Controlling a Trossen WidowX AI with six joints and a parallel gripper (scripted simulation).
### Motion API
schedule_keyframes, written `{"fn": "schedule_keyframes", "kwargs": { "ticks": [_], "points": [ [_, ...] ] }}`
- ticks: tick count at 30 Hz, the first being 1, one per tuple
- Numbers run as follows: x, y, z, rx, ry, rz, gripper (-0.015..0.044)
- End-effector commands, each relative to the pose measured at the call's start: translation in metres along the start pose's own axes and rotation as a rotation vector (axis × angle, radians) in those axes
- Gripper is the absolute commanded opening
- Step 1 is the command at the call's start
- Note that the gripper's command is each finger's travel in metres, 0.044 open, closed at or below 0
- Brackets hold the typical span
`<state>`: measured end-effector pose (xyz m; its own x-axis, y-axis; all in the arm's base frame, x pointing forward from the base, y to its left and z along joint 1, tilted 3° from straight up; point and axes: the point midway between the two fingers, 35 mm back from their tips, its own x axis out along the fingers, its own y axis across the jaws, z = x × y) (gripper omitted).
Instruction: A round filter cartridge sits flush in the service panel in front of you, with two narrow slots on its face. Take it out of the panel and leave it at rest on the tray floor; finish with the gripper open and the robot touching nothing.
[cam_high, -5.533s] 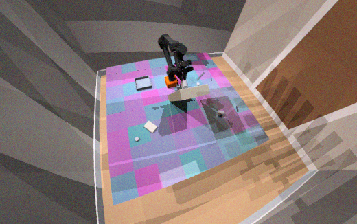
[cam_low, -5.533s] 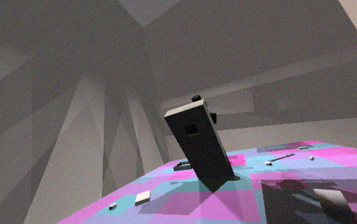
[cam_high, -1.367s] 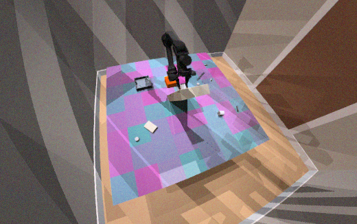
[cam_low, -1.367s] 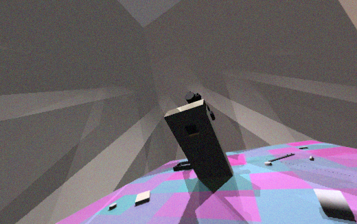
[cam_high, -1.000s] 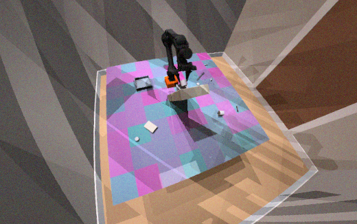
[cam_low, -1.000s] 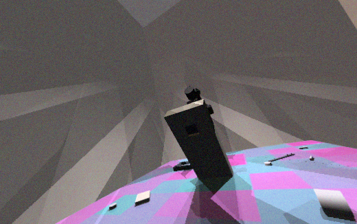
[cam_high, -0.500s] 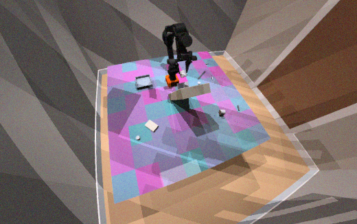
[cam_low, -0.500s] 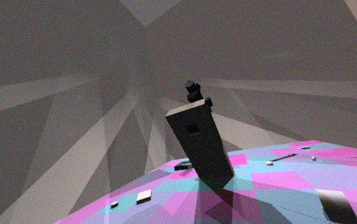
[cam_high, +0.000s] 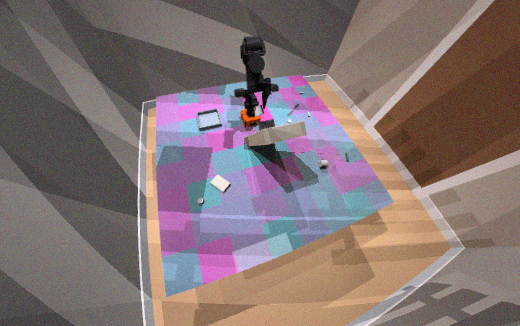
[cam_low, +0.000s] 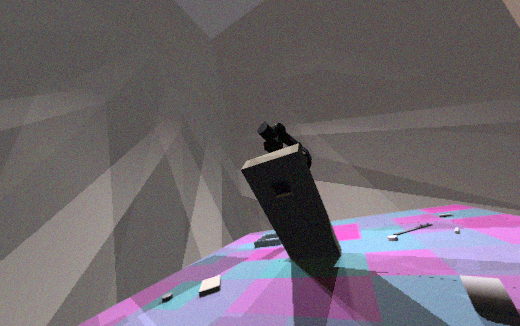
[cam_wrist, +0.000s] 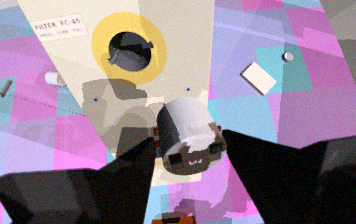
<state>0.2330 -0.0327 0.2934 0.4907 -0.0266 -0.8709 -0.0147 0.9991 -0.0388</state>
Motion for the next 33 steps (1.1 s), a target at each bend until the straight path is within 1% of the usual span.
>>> {"fn": "schedule_keyframes", "kwargs": {
  "ticks": [1, 11, 13, 33],
  "points": [
    [0.001, -0.011, 0.002, -0.004, -0.008, 0.002, 0.0000],
    [0.002, -0.041, -0.001, -0.005, -0.020, -0.002, 0.0000],
    [0.003, -0.036, -0.003, 0.016, -0.008, -0.012, 0.0000],
    [0.005, -0.126, -0.050, 0.491, -0.008, -0.288, 0.0000]
  ]
}}
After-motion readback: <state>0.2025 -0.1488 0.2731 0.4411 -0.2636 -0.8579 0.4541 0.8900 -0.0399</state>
